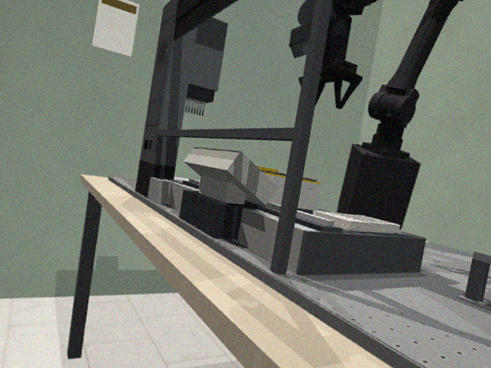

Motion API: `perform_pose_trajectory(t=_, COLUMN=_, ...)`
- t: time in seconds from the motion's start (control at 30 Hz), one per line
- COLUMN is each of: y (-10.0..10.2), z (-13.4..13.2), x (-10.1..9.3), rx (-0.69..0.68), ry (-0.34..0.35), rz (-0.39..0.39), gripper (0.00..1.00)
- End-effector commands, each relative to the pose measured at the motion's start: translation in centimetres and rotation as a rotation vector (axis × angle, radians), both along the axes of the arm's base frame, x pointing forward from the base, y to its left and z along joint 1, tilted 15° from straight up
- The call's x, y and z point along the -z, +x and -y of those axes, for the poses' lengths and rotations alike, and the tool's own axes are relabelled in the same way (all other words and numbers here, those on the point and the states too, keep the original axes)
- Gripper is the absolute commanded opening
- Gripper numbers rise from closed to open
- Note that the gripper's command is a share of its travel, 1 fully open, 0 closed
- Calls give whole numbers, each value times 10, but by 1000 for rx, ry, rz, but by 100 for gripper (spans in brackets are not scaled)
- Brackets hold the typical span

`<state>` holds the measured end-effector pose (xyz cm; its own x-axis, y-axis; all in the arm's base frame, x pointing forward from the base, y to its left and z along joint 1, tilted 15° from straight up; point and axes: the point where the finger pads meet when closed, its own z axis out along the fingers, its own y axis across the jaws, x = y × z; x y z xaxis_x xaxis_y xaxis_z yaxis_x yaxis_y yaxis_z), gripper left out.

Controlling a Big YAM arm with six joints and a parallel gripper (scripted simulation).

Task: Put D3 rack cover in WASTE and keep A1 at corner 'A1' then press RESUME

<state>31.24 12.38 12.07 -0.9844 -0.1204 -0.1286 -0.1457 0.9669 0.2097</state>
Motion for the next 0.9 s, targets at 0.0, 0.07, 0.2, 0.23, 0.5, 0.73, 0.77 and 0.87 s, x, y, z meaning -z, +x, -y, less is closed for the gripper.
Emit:
perform_pose_trajectory(t=0.0, y=33, z=-11, x=-19, rx=-31, ry=18, rz=64, gripper=100)
perform_pose_trajectory(t=0.07, y=45, z=-7, x=-20, rx=-17, ry=18, rz=64, gripper=100)
perform_pose_trajectory(t=0.2, y=64, z=-9, x=-23, rx=-17, ry=17, rz=64, gripper=100)
perform_pose_trajectory(t=0.23, y=69, z=-10, x=-23, rx=-17, ry=17, rz=64, gripper=100)
perform_pose_trajectory(t=0.5, y=88, z=-14, x=-25, rx=-23, ry=11, rz=44, gripper=100)
perform_pose_trajectory(t=0.73, y=80, z=-14, x=-22, rx=-18, ry=11, rz=43, gripper=100)
perform_pose_trajectory(t=0.77, y=80, z=-14, x=-22, rx=-18, ry=11, rz=43, gripper=100)
perform_pose_trajectory(t=0.87, y=72, z=-14, x=-2, rx=-31, ry=3, rz=12, gripper=100)
